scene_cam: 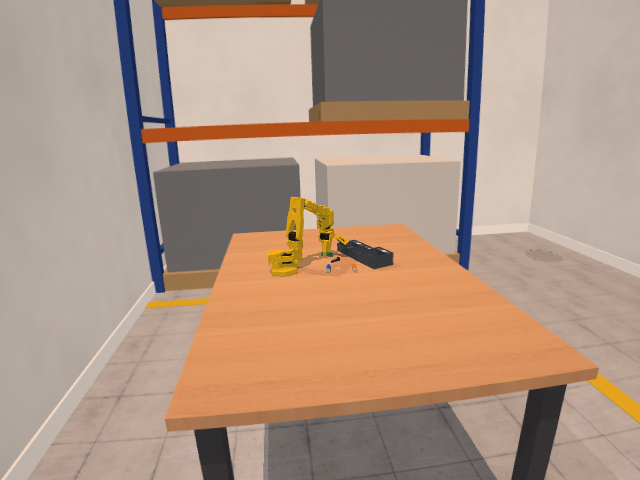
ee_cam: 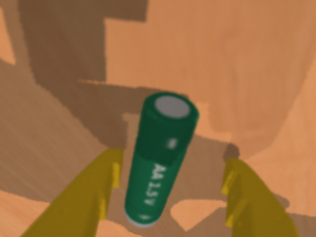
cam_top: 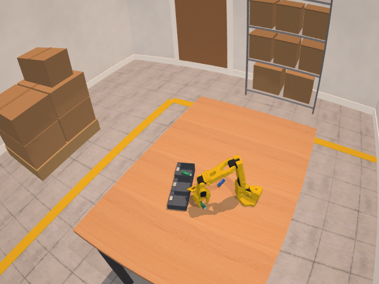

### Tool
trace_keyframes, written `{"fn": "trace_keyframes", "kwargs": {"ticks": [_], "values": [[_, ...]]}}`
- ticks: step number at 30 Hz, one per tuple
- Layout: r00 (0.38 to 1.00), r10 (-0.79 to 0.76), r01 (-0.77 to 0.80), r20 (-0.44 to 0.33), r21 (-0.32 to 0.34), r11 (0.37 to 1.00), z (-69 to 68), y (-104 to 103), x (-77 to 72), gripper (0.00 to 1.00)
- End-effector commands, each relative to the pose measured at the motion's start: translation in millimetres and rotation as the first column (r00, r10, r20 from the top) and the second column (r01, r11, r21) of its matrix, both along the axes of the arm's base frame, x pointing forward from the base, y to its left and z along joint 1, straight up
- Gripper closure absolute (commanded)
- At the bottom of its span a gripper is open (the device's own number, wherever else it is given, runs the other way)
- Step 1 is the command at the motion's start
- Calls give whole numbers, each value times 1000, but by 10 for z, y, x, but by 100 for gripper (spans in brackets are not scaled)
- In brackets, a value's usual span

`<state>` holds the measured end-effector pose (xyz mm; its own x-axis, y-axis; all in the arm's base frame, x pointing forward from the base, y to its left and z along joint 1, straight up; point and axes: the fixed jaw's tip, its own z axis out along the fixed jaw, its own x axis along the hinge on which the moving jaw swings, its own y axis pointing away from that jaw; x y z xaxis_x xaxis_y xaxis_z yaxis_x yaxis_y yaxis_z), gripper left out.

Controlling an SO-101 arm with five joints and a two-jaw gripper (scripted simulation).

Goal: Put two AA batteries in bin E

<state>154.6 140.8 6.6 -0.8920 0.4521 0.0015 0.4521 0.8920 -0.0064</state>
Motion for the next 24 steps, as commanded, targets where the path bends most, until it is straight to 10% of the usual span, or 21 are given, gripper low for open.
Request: {"fn": "trace_keyframes", "kwargs": {"ticks": [1, 24], "values": [[1000, 3, -3, 13, 13, 1000, 19, 32, 4, 79], [1000, 3, -3, 13, 13, 1000, 19, 32, 4, 83]]}}
